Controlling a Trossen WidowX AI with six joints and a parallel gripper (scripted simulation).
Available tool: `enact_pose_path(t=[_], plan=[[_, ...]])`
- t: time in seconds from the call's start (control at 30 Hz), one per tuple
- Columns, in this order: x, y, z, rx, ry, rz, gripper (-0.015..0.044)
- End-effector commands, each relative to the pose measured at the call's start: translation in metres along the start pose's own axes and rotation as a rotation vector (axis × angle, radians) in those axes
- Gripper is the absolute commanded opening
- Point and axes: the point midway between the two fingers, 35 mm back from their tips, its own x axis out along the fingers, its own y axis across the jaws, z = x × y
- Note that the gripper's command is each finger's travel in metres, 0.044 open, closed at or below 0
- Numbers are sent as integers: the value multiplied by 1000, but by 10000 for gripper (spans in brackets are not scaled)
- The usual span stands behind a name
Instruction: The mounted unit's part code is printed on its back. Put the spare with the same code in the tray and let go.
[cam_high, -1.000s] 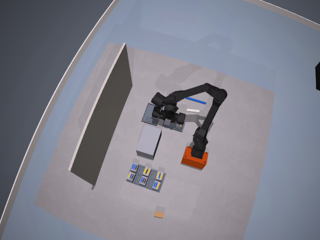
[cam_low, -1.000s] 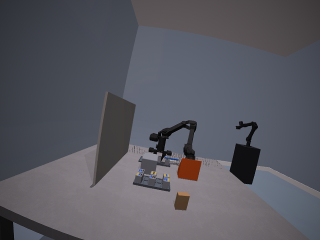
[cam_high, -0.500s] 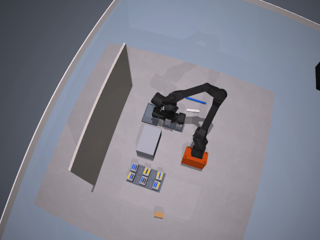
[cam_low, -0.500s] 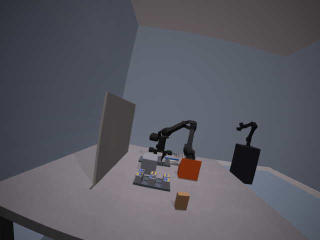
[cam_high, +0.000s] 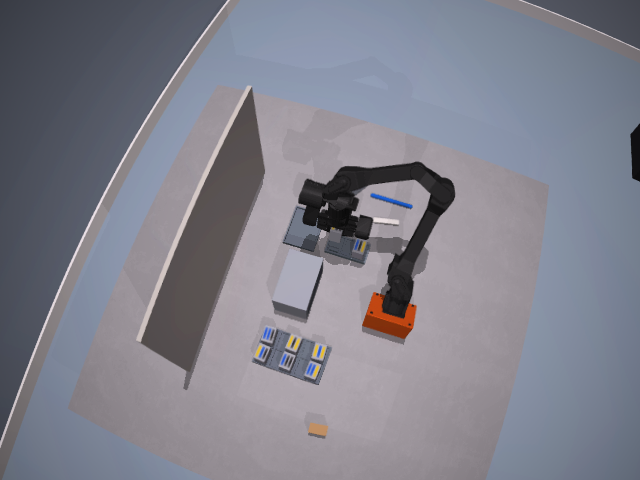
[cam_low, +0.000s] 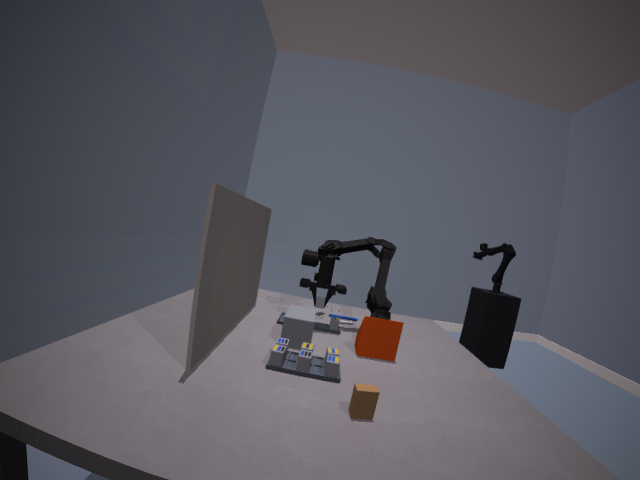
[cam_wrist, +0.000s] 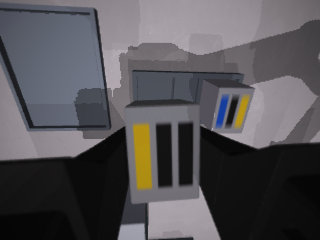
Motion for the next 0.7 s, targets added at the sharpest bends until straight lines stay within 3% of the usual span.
enact_pose_path(t=[0.0, 0.2, 0.67], plan=[[-9, -2, 1, 3, -5, -1, 0], [-8, -1, 0, 1, 0, -3, 0], [-74, 4, -4, 12, 3, 11, 0]])
